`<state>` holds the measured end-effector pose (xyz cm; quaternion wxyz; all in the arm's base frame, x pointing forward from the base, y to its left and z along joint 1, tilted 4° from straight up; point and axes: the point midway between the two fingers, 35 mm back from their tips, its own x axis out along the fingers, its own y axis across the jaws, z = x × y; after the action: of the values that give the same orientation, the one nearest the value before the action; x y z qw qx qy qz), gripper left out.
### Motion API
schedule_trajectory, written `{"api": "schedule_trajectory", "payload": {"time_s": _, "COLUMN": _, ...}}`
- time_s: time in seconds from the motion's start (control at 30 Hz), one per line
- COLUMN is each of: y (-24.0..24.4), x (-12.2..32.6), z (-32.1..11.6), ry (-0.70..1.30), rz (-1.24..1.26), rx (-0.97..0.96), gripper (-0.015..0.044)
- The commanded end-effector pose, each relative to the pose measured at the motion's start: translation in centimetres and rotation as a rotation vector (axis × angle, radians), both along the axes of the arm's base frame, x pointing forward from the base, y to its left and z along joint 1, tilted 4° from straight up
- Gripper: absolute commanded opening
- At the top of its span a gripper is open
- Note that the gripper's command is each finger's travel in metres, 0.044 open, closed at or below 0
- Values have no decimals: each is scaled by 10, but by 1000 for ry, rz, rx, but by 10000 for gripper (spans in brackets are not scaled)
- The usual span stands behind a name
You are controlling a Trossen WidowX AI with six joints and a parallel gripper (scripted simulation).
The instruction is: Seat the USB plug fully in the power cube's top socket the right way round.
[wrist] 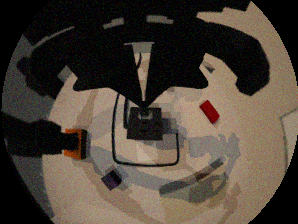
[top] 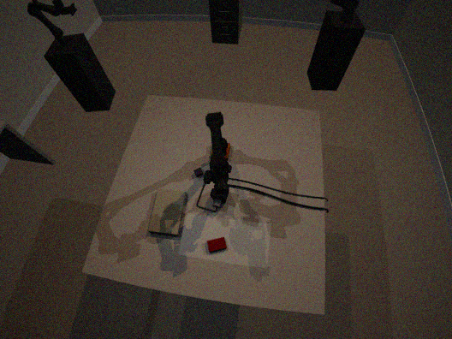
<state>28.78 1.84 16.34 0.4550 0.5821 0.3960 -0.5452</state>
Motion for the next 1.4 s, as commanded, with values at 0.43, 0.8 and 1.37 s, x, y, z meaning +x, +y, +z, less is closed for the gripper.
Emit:
{"api": "schedule_trajectory", "payload": {"time_s": 0.43, "y": 1, "x": 0, "z": -3, "ry": -2, "rz": -4, "rx": 15, "gripper": 0}}
{"api": "schedule_trajectory", "payload": {"time_s": 0.8, "y": 2, "x": 1, "z": -4, "ry": -4, "rz": -6, "rx": 23, "gripper": 0}}
{"api": "schedule_trajectory", "payload": {"time_s": 1.37, "y": 3, "x": 1, "z": -6, "ry": -7, "rz": -9, "rx": 35, "gripper": 0}}
